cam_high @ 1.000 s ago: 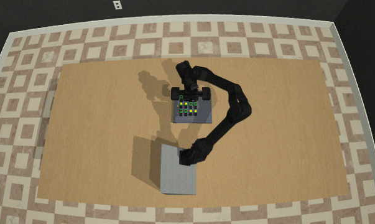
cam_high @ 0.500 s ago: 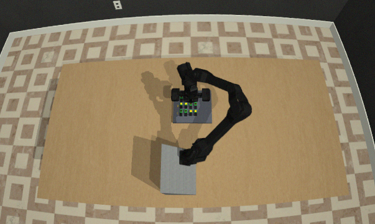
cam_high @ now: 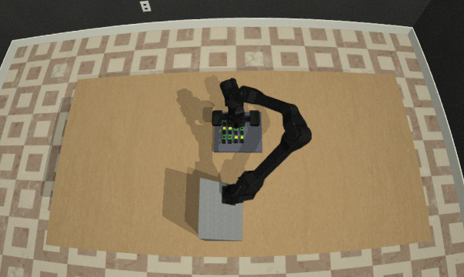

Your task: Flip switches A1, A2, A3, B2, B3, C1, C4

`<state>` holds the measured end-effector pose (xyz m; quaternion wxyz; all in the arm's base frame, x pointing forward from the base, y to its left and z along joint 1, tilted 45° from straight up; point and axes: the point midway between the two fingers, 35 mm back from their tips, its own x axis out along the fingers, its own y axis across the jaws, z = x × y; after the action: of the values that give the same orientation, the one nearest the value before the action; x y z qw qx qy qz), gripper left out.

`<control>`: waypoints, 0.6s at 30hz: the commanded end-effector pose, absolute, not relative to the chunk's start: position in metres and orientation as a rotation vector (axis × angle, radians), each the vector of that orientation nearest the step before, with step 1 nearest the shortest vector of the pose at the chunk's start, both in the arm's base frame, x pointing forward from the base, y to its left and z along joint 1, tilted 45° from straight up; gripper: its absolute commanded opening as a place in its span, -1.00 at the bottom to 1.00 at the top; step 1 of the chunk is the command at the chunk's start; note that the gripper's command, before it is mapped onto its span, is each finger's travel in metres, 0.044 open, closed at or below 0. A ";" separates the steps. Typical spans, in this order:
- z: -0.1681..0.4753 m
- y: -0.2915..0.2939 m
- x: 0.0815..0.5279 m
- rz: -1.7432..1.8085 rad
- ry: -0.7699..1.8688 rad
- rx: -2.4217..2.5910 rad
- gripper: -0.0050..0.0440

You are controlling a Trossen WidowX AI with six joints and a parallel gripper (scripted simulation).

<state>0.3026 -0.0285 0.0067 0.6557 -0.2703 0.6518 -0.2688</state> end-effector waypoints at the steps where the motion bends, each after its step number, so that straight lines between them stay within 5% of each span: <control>1: 0.010 -0.028 0.306 -0.609 1.463 -0.606 -1.00; 18: 0.006 -0.030 0.303 -0.609 1.476 -0.616 -1.00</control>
<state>0.3035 -0.0284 0.0066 0.6573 -0.2696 0.6505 -0.2686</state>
